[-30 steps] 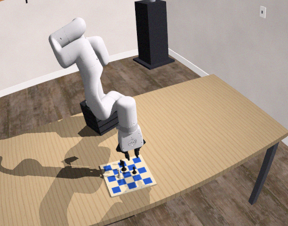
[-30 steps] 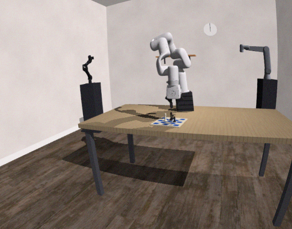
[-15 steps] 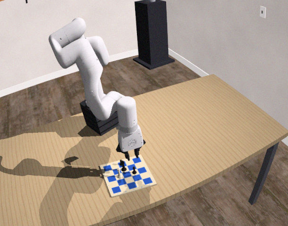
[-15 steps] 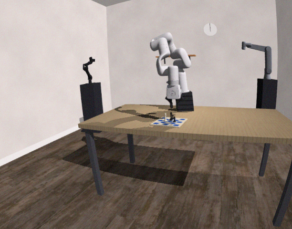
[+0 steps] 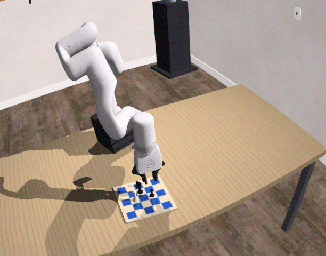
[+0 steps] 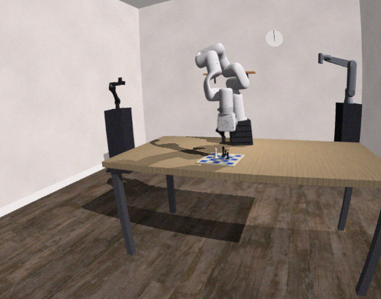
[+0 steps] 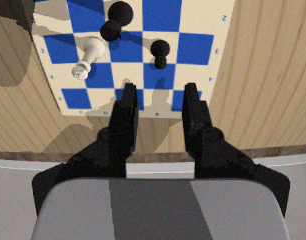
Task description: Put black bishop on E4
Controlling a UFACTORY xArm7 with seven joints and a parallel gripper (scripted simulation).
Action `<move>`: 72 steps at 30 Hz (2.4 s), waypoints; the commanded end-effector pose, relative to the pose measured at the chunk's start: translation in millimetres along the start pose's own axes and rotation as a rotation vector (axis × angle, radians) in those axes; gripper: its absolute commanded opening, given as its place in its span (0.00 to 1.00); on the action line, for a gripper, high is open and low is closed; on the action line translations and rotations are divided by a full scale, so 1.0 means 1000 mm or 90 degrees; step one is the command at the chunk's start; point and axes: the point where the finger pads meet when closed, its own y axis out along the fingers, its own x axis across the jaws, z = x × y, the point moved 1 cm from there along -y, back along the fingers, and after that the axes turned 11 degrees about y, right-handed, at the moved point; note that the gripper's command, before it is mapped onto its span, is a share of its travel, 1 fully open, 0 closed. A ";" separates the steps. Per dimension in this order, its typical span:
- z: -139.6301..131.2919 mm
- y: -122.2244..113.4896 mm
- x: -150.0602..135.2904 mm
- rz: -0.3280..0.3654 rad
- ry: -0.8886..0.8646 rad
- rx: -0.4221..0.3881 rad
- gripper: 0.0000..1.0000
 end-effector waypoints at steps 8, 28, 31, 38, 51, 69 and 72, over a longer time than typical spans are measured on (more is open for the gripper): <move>-0.002 0.013 0.001 -0.001 0.000 -0.003 0.37; -0.002 0.036 0.001 -0.001 0.000 -0.003 0.37; -0.002 0.037 0.001 -0.001 0.000 -0.003 0.37; -0.002 0.038 0.001 -0.001 0.000 -0.003 0.37; -0.002 0.038 0.001 -0.001 0.000 -0.003 0.37; -0.002 0.038 0.001 -0.001 0.000 -0.003 0.37; -0.002 0.038 0.001 -0.001 0.000 -0.003 0.37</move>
